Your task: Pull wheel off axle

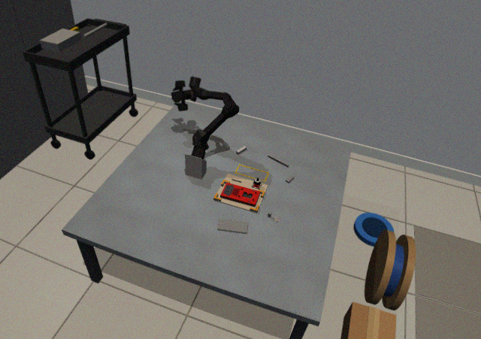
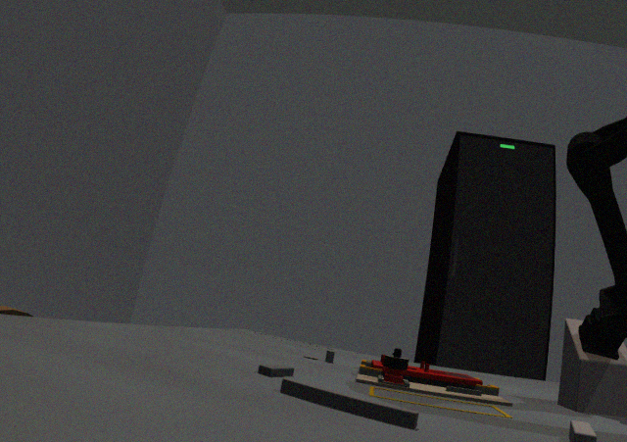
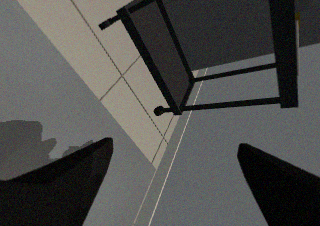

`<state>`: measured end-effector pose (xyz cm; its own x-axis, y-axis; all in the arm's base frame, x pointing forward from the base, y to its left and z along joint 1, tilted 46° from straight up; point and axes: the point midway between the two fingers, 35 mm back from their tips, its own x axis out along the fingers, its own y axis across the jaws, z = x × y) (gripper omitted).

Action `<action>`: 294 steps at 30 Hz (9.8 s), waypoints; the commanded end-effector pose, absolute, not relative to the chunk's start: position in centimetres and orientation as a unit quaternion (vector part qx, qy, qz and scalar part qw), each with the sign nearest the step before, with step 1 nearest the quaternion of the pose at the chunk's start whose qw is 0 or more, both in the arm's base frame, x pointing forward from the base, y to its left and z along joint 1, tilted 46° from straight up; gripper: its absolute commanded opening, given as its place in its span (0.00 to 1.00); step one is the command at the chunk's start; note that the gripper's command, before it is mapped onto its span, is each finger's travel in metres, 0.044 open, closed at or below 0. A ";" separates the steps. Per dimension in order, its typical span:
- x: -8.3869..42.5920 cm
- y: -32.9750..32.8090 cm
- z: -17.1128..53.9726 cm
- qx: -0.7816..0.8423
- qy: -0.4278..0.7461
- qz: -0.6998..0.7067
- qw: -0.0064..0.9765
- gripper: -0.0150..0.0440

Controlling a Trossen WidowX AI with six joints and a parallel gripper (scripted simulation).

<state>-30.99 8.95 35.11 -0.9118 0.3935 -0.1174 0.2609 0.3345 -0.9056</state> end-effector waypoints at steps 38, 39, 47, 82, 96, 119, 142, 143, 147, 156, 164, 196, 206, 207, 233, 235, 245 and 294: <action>-7.4 37.3 32.1 -0.426 -0.307 0.711 0.468 0.76; -6.2 37.7 32.0 -0.425 -0.289 0.710 0.482 0.76; 3.9 39.4 30.6 -0.407 -0.146 0.683 0.589 0.76; 35.4 12.1 6.5 0.066 0.623 0.402 0.668 0.76; 35.5 6.9 5.1 0.212 0.666 0.333 0.633 0.76; 34.7 12.1 0.0 0.207 0.667 0.336 0.632 0.57; 34.8 11.7 0.3 0.208 0.667 0.336 0.632 0.25; 34.8 11.7 0.4 0.208 0.667 0.336 0.632 0.25; 34.8 11.6 0.5 0.208 0.667 0.336 0.632 0.25; 34.9 11.4 0.6 0.208 0.667 0.335 0.632 0.25; 34.9 11.2 0.8 0.209 0.667 0.335 0.632 0.25; 35.1 10.4 1.5 0.210 0.666 0.334 0.633 0.25; 35.1 10.2 1.8 0.211 0.666 0.334 0.633 0.25; 35.1 10.2 1.8 0.211 0.666 0.334 0.633 0.25; 35.2 9.6 2.4 0.212 0.666 0.334 0.633 0.25; 35.2 9.5 2.4 0.212 0.666 0.334 0.633 0.25; 35.3 8.3 3.6 0.212 0.666 0.333 0.633 0.25; 28.2 14.5 9.8 0.214 0.667 0.334 0.632 0.25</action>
